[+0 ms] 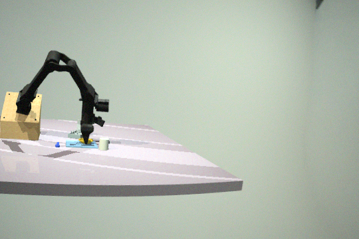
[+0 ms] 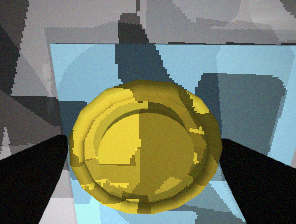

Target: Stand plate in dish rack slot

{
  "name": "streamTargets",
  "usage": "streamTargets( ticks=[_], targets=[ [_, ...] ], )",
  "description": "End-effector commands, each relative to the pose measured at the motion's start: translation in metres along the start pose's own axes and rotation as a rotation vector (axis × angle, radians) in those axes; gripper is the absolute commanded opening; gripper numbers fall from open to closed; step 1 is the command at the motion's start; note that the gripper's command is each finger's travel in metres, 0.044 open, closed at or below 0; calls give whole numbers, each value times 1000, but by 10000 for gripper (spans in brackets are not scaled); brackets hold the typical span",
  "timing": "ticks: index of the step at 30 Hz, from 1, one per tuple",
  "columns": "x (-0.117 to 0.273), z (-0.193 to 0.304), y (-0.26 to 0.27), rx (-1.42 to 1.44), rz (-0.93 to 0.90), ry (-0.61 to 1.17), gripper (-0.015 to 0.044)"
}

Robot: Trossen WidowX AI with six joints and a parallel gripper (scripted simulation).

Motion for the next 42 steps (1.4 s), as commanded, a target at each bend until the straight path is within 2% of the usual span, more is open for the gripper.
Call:
streamTargets(
  ticks=[1,4,14,18,27,42],
  targets=[
    [-1,0,0,3,3,0,400],
    [-1,0,0,3,3,0,400],
    [-1,0,0,3,3,0,333],
    [7,-2,1,2,0,0,228],
    [61,-12,7,2,-12,0,0],
    [145,-14,11,3,-10,2,0]
  ],
)
Point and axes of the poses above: the point midway between the two fingers, 35 mm back from their tips, its own x axis back along the fingers, its own y axis across the jaws, z = x × y, the point moved 2 cm from there along x, back along the fingers, and after that the axes turned 6 degrees about -x, right-handed, at the moved point
